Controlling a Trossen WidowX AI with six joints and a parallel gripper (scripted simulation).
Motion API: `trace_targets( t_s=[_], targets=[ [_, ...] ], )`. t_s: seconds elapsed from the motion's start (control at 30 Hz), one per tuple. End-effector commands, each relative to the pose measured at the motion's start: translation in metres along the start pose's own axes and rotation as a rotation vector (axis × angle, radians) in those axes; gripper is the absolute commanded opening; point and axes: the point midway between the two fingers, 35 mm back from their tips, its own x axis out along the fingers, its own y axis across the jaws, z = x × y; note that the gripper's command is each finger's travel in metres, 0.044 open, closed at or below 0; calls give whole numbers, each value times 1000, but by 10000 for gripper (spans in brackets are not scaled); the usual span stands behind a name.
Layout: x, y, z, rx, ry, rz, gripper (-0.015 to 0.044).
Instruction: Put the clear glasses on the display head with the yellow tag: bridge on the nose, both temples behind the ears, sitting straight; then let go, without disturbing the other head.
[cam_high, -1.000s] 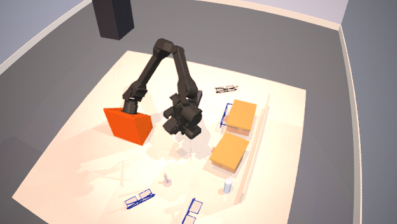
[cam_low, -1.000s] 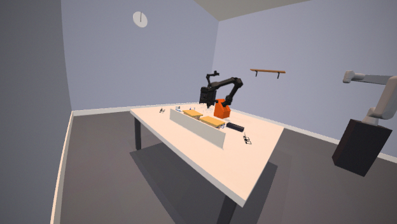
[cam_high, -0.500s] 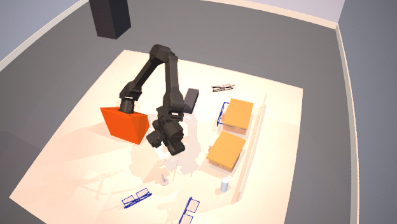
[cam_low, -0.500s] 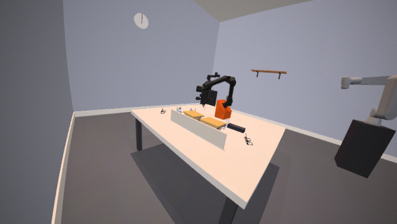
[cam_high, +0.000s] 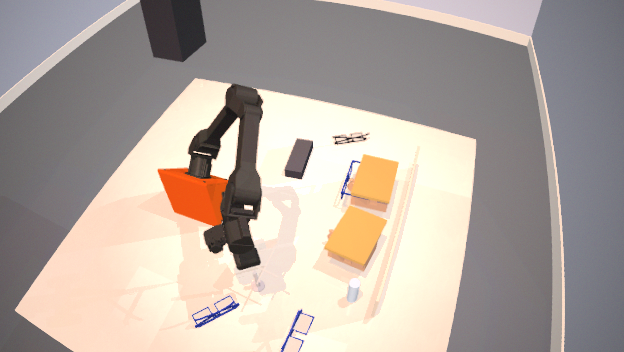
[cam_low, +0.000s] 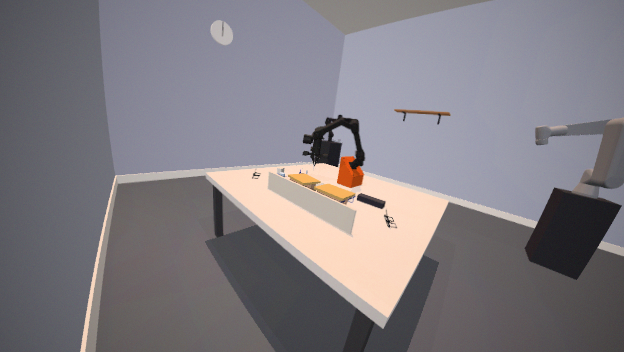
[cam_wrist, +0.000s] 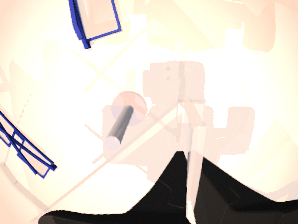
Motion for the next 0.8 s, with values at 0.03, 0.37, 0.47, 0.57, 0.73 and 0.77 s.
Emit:
trace_targets(
  t_s=[0.03, 0.37, 0.47, 0.57, 0.73, 0.77],
  targets=[
    [1, 5, 7, 10, -4, 1, 0],
    [38, 6, 7, 9, -3, 1, 0],
    [57, 5, 7, 9, -2, 0, 0],
    [62, 4, 7, 9, -2, -1, 0],
    [62, 4, 7, 9, -2, -1, 0],
    [62, 4, 6, 9, -2, -1, 0]
  ],
)
